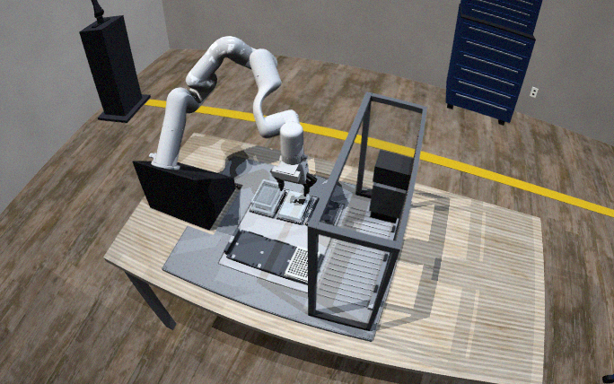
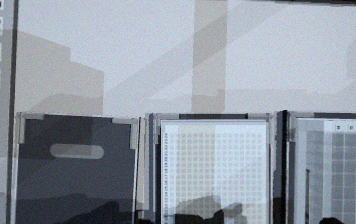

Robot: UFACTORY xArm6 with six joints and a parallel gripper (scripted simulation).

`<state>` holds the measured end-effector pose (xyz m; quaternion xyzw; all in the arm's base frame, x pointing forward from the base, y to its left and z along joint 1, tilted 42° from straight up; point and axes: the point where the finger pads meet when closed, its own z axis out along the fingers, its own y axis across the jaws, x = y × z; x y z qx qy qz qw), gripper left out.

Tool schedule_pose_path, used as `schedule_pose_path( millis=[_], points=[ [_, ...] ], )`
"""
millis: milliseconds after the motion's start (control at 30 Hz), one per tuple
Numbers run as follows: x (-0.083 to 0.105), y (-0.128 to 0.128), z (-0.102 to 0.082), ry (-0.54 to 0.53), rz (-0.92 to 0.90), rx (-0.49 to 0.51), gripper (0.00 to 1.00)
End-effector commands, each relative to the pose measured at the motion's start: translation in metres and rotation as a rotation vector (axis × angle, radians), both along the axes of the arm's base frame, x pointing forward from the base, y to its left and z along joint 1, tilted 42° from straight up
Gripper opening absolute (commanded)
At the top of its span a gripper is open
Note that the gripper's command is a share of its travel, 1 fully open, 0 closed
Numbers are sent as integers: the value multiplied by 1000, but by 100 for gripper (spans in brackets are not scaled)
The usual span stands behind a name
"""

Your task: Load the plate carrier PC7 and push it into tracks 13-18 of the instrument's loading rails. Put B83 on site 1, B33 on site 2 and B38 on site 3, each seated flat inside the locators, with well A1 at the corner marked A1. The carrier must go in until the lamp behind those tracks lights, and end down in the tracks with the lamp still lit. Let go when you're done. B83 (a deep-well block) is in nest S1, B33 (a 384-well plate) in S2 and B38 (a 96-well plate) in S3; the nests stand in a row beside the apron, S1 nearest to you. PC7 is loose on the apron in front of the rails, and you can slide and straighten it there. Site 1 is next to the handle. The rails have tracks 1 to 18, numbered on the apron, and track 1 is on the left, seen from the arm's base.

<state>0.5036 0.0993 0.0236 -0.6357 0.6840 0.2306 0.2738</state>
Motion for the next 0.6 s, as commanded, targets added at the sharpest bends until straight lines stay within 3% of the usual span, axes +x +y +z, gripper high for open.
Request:
schedule_pose_path(
  millis=[0,567],
  points=[
    [2,3,-4,-3,-2,-1,100],
    [4,20,-23,-3,-2,-1,100]
  ],
)
